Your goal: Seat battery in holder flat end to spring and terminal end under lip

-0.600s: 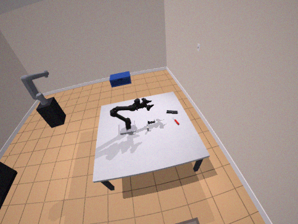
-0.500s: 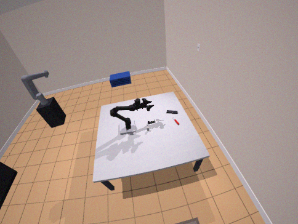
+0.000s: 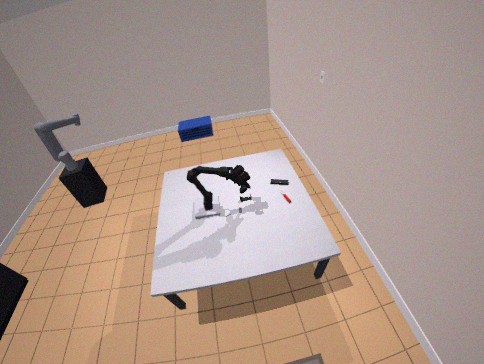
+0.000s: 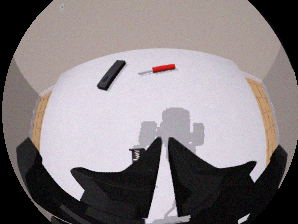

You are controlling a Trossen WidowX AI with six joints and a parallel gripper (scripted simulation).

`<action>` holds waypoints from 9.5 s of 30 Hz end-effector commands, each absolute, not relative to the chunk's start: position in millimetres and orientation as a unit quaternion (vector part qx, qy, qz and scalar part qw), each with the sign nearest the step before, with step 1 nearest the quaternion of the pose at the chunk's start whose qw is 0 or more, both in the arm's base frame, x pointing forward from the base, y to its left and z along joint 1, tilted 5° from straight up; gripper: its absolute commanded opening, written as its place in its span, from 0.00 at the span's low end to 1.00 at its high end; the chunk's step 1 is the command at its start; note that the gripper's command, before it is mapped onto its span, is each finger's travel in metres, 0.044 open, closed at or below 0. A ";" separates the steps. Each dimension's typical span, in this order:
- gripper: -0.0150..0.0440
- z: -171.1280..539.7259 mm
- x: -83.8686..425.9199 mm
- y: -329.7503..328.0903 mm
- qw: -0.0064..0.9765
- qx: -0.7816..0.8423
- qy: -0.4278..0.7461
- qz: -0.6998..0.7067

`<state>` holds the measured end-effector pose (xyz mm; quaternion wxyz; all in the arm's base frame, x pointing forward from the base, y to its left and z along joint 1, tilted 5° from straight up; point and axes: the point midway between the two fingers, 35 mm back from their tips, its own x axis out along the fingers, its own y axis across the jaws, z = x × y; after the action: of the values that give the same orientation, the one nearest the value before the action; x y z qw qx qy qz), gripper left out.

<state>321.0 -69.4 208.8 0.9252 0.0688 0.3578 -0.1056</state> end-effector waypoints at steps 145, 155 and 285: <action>0.67 85.5 210.4 -178.8 0.638 -0.377 0.581 0.337; 0.67 69.4 212.7 -179.6 0.638 -0.377 0.581 0.337; 0.40 79.4 314.2 -17.0 0.615 0.049 0.786 -0.023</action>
<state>311.6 -17.3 81.0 0.6238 0.0489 0.7796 -0.0262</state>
